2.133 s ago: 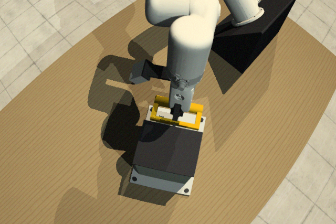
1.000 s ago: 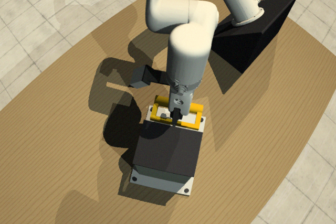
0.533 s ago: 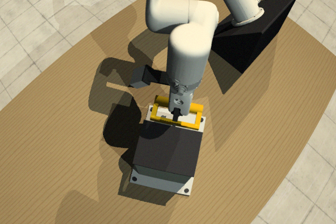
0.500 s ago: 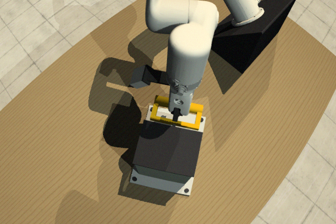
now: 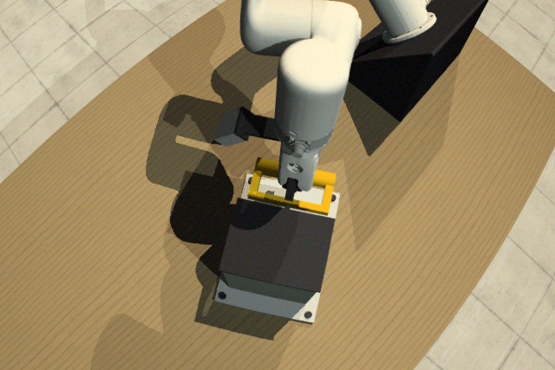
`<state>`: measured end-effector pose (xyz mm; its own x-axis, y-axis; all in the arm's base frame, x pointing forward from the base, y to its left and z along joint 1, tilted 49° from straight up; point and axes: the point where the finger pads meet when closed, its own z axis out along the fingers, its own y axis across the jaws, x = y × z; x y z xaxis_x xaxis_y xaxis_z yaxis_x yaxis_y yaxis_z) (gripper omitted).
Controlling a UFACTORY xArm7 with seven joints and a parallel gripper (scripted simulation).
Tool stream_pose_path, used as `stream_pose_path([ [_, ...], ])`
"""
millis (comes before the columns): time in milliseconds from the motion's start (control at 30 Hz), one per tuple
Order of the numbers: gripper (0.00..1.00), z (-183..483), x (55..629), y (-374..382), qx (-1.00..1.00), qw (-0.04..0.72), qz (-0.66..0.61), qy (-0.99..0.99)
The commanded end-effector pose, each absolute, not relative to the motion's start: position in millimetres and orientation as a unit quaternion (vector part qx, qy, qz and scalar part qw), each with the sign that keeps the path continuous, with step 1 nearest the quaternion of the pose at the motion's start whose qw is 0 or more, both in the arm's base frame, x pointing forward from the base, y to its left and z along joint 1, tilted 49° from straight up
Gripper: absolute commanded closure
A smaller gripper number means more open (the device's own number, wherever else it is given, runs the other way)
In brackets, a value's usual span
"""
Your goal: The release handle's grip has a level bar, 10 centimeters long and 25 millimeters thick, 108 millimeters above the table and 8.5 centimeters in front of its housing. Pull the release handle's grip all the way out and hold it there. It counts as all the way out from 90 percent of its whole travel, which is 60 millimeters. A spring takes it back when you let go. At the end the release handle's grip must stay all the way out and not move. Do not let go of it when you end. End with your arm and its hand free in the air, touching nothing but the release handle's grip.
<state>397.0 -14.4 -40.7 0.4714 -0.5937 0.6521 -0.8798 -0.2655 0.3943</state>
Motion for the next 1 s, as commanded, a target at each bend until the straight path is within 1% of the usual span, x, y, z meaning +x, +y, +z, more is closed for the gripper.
stream_pose_path([
  [0, 1.0, -40.5, 398.3, -12.6, 0.773, 0.372, 0.192, -0.477],
  [967, 1.0, -39.5, 396.1, -13.3, 0.773, 0.372, 0.192, -0.477],
])
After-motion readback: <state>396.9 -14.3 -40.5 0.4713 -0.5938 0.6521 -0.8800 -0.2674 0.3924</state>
